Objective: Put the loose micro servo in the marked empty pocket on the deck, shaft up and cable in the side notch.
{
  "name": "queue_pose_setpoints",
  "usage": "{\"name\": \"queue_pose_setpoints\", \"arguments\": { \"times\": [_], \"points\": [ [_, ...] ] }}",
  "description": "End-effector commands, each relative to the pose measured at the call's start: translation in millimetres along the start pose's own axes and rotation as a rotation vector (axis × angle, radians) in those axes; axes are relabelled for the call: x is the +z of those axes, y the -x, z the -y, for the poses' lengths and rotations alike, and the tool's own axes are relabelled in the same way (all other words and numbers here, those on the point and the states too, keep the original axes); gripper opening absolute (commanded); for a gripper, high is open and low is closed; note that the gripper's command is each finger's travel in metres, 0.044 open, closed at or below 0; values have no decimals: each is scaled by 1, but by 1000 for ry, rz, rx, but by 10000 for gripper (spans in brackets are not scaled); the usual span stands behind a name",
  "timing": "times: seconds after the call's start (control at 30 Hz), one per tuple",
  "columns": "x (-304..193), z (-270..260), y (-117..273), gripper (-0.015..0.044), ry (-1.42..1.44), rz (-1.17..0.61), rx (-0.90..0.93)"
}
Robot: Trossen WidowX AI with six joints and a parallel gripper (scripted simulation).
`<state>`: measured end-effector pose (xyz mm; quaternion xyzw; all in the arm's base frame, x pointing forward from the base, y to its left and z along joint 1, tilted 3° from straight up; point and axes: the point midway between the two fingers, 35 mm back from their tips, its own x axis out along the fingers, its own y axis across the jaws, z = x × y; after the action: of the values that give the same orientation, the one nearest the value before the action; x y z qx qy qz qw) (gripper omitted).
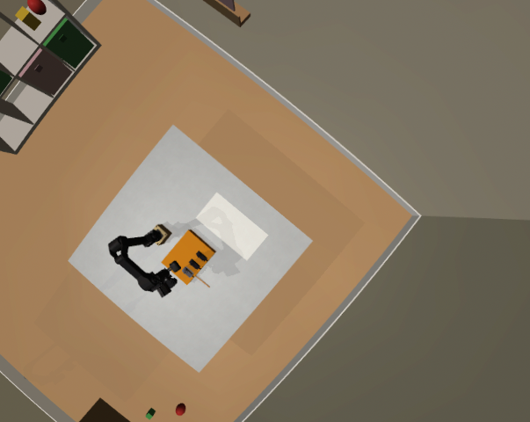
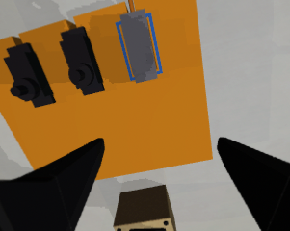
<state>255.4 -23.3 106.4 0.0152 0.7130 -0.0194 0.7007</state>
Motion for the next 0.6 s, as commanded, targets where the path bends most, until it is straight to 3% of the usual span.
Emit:
{"name": "queue_pose_setpoints", "arguments": {
  "times": [0.0,0.17,0.37,0.57],
  "points": [
    [-17,2,1,440,8,-22,-1],
    [-16,2,7,440,7,-21,-1],
    [-14,1,50,440,2,-10,1],
    [-14,0,52,440,2,-10,1]
  ]
}}
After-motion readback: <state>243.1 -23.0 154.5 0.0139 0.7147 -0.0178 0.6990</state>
